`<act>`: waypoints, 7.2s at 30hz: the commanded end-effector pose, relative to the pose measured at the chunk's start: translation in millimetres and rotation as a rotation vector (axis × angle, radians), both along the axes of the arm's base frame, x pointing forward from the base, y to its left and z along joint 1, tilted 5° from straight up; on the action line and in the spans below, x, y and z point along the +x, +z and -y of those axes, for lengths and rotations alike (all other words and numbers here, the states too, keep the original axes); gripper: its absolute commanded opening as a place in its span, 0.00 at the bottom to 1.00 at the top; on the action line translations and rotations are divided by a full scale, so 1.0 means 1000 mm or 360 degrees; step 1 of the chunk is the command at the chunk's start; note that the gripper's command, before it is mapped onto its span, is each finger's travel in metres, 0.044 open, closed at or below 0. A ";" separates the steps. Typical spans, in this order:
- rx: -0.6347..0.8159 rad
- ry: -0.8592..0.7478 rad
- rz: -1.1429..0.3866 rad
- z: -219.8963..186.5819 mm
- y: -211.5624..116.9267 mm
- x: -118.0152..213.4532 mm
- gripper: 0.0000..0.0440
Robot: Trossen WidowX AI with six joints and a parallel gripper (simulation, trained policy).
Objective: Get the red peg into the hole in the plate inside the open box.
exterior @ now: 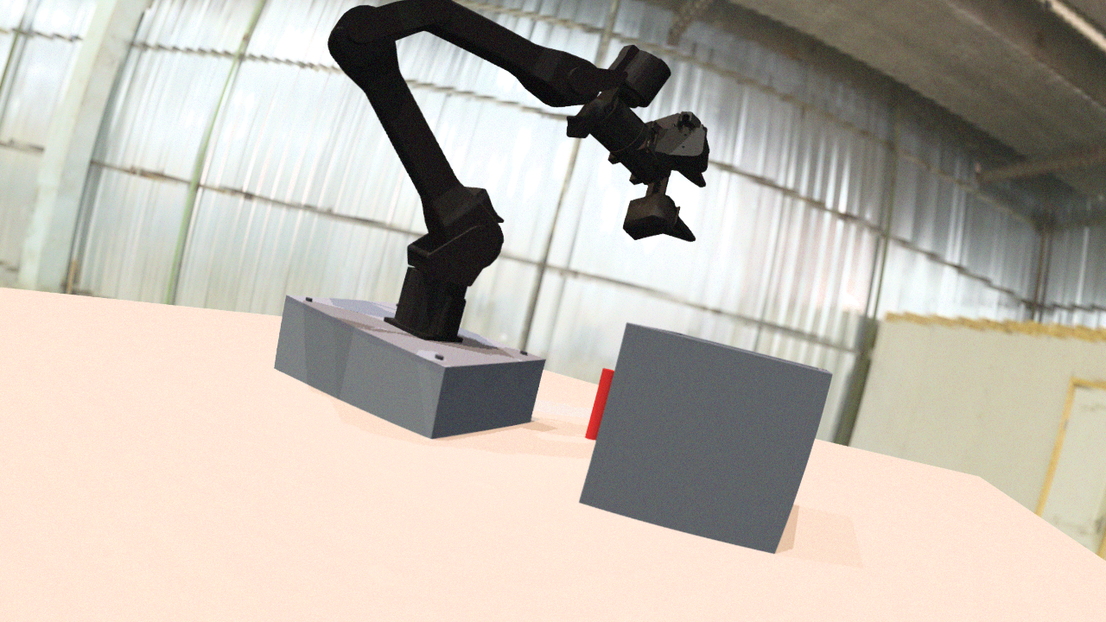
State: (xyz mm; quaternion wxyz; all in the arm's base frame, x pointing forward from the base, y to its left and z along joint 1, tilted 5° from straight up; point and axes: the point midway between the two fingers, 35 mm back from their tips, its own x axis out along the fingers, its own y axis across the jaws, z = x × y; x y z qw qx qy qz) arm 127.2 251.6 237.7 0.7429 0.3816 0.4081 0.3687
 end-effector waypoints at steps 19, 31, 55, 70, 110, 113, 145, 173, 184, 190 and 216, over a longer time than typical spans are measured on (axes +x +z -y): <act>-0.0409 -0.0626 -0.0923 0.054 -0.057 0.035 1.00; -0.0606 -0.0983 -0.1426 0.083 -0.085 0.030 1.00; -0.1064 -0.1360 -0.1882 0.104 -0.155 0.013 0.96; -0.1165 -0.1472 -0.1931 0.111 -0.206 0.012 0.91; -0.0880 -0.1415 -0.1939 0.077 -0.212 0.037 0.00; -0.0829 -0.1404 -0.1928 0.074 -0.203 0.041 0.00; -0.0525 -0.1467 -0.1517 0.113 -0.072 0.106 0.00; -0.0664 -0.1742 -0.1524 0.197 -0.070 0.141 0.00; -0.0712 -0.1770 -0.1580 0.218 -0.078 0.152 0.00; -0.0736 -0.1773 -0.1608 0.227 -0.085 0.158 0.00; -0.0788 -0.1708 -0.1692 0.246 -0.138 0.186 0.00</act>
